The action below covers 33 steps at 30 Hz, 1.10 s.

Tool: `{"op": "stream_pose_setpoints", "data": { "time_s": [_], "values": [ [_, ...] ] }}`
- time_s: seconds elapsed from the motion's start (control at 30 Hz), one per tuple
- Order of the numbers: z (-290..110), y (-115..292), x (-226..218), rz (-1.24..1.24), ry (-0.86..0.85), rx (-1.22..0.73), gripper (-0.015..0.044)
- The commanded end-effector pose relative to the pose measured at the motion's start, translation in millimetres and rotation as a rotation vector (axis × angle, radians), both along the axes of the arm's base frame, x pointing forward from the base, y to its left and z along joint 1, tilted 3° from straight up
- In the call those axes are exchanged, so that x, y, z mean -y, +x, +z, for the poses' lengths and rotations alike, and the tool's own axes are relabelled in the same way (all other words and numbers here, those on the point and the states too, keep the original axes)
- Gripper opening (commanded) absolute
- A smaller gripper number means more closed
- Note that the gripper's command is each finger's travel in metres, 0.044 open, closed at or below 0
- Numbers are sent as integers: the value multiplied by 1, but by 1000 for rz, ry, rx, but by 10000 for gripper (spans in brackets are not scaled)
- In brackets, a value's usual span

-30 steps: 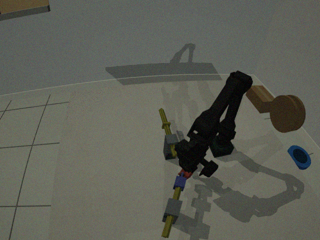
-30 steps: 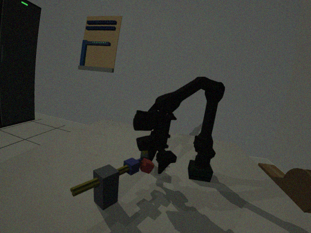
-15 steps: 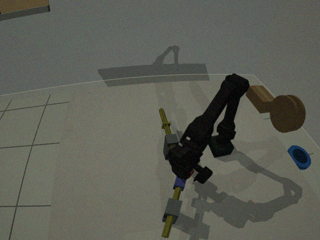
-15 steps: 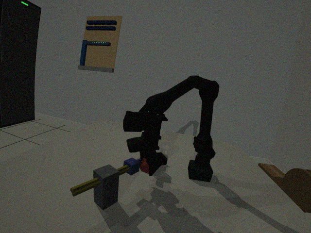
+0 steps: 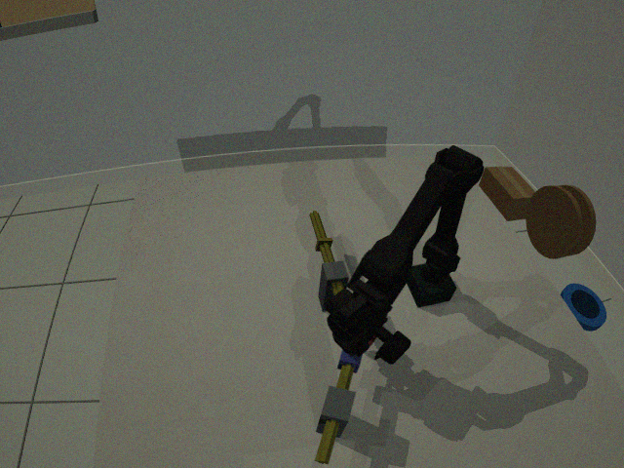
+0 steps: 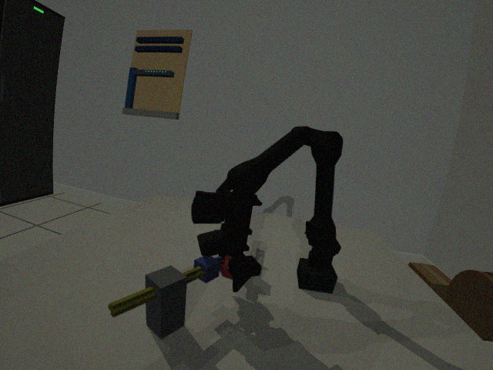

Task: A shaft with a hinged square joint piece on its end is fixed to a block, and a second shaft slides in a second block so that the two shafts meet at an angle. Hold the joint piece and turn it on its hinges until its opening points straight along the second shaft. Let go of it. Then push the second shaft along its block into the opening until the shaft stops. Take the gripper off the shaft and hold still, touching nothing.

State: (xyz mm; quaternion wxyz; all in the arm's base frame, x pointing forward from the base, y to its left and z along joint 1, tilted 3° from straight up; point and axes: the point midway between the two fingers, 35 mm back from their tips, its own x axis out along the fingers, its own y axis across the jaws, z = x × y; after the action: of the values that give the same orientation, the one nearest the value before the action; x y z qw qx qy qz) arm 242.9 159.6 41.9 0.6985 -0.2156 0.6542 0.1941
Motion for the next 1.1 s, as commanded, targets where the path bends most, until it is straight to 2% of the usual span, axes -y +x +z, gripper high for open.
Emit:
{"op": "stream_pose_setpoints", "data": {
  "time_s": [0.0,0.3,1.07],
  "values": [
    [-3,0,0,4,-1,1,414],
    [-3,0,0,4,-1,1,182],
    [-3,0,0,4,-1,1,182]
  ]
}}
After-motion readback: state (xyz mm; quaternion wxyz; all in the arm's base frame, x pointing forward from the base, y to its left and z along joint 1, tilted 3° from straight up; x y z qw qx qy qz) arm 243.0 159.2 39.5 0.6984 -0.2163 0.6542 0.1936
